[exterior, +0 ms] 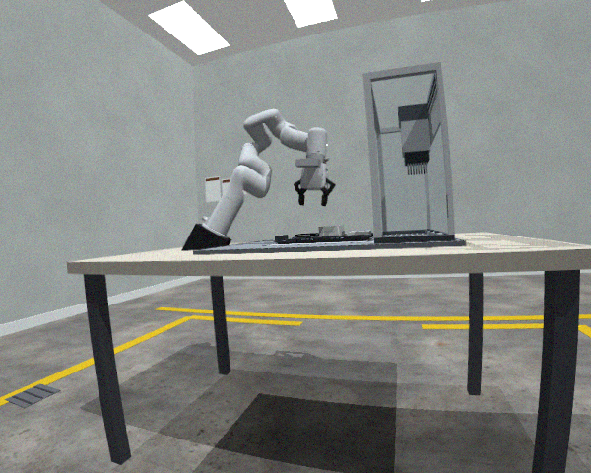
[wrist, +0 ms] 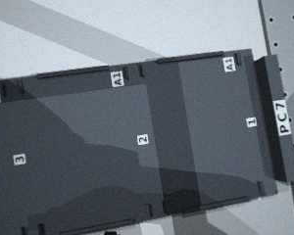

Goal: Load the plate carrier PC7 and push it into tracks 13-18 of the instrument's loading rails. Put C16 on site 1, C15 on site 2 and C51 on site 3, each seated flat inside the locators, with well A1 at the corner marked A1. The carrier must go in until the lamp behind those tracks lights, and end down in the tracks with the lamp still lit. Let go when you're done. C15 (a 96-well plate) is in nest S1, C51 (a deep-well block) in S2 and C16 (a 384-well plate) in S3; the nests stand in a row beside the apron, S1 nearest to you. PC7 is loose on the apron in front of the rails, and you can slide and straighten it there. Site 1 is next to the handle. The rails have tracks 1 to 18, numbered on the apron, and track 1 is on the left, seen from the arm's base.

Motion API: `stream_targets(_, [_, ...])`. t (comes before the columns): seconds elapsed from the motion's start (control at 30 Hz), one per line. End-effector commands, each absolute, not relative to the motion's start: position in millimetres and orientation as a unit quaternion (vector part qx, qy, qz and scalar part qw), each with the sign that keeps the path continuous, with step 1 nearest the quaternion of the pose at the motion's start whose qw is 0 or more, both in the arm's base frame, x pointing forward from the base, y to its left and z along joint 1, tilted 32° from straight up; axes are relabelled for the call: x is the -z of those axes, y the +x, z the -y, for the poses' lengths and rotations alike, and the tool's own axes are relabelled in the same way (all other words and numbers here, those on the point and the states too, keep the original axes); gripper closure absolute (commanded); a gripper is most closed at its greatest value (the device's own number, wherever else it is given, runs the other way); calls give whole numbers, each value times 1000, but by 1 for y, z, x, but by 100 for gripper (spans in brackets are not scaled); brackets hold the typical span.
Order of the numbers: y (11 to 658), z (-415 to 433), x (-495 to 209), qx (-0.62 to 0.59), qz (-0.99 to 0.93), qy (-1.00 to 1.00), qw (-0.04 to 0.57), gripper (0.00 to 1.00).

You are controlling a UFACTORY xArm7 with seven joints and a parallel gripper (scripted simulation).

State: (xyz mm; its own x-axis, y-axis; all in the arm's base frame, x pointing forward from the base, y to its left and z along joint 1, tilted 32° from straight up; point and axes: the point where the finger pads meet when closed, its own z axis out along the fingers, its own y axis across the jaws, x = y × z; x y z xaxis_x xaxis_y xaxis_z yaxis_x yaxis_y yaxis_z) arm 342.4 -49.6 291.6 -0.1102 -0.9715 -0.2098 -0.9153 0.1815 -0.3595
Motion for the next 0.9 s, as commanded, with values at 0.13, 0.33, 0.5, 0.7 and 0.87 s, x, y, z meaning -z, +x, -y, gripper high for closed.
stream_targets(0.13, [352,23,-309,85,-723,-651,215,0])
stream_targets(0.33, [356,7,-319,86,-721,-652,217,0])
stream_targets(0.5, [358,-8,-328,94,-709,-661,229,0])
stream_targets(0.7, [360,-22,-337,98,-699,-667,240,0])
stream_targets(0.87, [361,-35,-345,99,-696,-668,243,0])
